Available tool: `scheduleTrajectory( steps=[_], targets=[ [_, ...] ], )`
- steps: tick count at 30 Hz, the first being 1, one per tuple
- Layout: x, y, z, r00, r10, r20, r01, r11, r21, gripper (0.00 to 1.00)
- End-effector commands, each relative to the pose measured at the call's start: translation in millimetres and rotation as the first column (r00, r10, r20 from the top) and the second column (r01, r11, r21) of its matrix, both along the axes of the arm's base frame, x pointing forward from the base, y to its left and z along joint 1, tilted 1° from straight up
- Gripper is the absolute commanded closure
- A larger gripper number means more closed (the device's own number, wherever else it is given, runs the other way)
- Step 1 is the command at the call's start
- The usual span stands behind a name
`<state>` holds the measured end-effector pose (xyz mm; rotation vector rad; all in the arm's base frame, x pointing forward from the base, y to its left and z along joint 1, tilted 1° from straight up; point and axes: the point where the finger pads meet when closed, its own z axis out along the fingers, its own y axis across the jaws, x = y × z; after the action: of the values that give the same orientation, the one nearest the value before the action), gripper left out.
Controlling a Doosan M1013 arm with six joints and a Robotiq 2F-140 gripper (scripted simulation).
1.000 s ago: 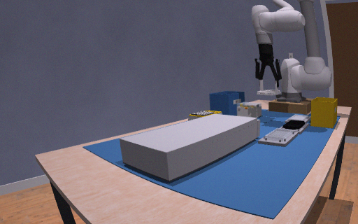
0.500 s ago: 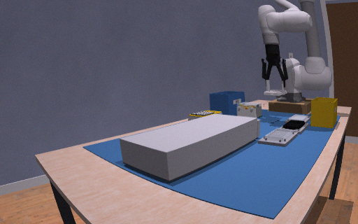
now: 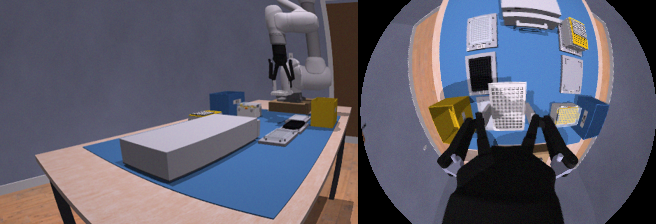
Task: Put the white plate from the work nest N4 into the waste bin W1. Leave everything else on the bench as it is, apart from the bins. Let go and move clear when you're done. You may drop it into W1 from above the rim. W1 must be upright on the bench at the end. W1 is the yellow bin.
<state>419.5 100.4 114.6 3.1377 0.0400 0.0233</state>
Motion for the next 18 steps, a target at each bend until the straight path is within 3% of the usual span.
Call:
scheduleTrajectory(
  steps=[1, 18],
  targets=[
    [-2, 6, 0, 1.0, 0.0, 0.0, 0.0, 1.0, 0.0, 0.9],
    [-16, 43, 0, 1.0, 0.0, 0.0, 0.0, 1.0, 0.0, 0.9]
  ],
)
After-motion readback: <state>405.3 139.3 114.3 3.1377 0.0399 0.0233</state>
